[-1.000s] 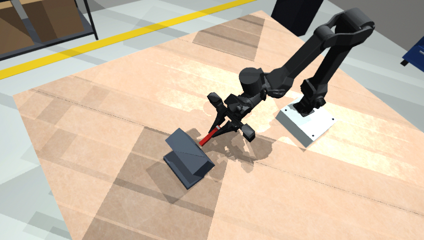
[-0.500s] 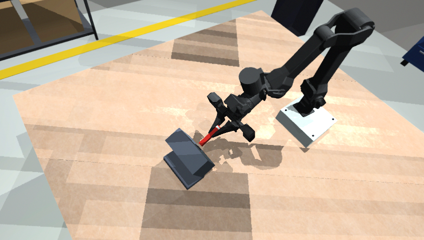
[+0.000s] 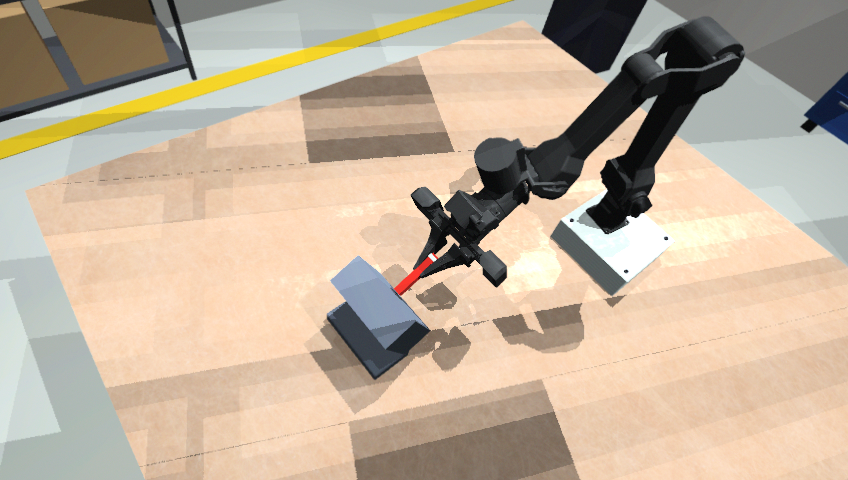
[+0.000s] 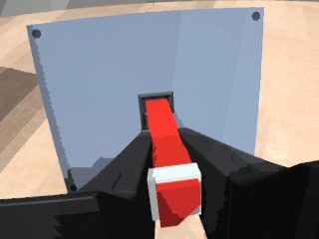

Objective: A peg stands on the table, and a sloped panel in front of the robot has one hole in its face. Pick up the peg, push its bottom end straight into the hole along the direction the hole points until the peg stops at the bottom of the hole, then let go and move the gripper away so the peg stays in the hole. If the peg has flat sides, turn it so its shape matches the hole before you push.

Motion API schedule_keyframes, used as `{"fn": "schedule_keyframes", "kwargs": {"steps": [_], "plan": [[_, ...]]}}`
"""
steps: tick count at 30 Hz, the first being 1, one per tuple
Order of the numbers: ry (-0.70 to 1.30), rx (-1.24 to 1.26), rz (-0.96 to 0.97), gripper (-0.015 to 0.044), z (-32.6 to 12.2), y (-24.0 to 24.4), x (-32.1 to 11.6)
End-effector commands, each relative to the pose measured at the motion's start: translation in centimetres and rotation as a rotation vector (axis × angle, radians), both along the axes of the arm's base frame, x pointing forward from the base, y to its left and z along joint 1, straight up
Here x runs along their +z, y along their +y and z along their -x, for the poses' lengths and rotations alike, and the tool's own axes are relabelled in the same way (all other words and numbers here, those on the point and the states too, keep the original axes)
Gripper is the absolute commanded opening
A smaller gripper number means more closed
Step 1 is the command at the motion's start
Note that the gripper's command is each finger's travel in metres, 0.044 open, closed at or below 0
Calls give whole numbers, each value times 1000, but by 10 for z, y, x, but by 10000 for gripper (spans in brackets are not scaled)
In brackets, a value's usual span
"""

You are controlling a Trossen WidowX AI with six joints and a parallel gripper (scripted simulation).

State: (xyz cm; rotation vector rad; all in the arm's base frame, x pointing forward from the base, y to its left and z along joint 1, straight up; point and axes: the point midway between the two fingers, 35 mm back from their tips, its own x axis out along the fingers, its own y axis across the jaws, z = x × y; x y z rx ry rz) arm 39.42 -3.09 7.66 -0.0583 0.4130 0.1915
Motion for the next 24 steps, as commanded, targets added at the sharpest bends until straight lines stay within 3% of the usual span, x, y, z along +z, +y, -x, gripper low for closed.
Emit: {"fn": "schedule_keyframes", "kwargs": {"steps": [1,24], "plan": [[4,-4,-3,0,-2,0,-3],[3,-4,-4,0,-14,2,-9]]}}
